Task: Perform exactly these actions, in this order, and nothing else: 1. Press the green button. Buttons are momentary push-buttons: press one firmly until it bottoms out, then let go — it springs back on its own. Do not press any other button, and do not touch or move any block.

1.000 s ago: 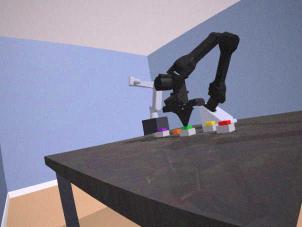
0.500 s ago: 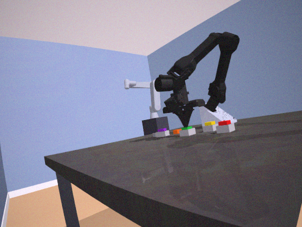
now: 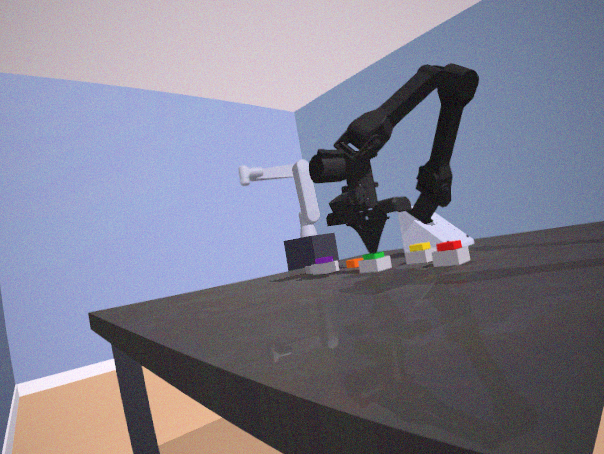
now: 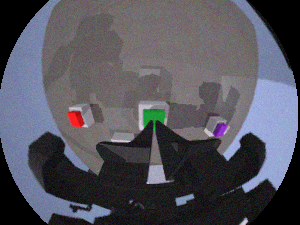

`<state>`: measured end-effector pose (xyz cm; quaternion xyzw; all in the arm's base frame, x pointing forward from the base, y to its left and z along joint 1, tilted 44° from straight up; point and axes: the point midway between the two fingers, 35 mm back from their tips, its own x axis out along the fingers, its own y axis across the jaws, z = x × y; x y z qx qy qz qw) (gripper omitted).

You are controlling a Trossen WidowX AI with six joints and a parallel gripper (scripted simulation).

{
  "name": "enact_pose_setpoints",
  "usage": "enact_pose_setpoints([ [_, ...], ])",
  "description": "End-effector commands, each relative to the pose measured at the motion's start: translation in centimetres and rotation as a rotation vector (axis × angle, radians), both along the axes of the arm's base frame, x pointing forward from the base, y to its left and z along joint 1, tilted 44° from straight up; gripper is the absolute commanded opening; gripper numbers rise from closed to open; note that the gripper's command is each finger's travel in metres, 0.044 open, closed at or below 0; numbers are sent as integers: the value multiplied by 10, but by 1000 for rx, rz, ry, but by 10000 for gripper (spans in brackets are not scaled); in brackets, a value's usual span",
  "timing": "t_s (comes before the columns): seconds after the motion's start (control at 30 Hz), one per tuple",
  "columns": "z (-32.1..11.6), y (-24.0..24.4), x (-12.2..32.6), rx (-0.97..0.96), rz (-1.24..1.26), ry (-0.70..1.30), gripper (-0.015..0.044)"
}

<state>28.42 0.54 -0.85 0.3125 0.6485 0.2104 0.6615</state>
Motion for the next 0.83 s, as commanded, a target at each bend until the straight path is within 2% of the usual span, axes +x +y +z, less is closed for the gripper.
enact_pose_setpoints([
  [0.0, 18, -18, -1, -1, -3, -5, 20],
  [0.13, 20, -19, -1, -1, -3, -4, 20],
  [0.23, 43, -9, 3, -4, -3, -4, 99],
  [0.5, 163, 54, -15, 0, -3, -4, 309],
  [0.6, 180, 63, -23, 4, -3, -3, 387],
  [0.8, 180, 63, -23, 4, -3, -3, 400],
])
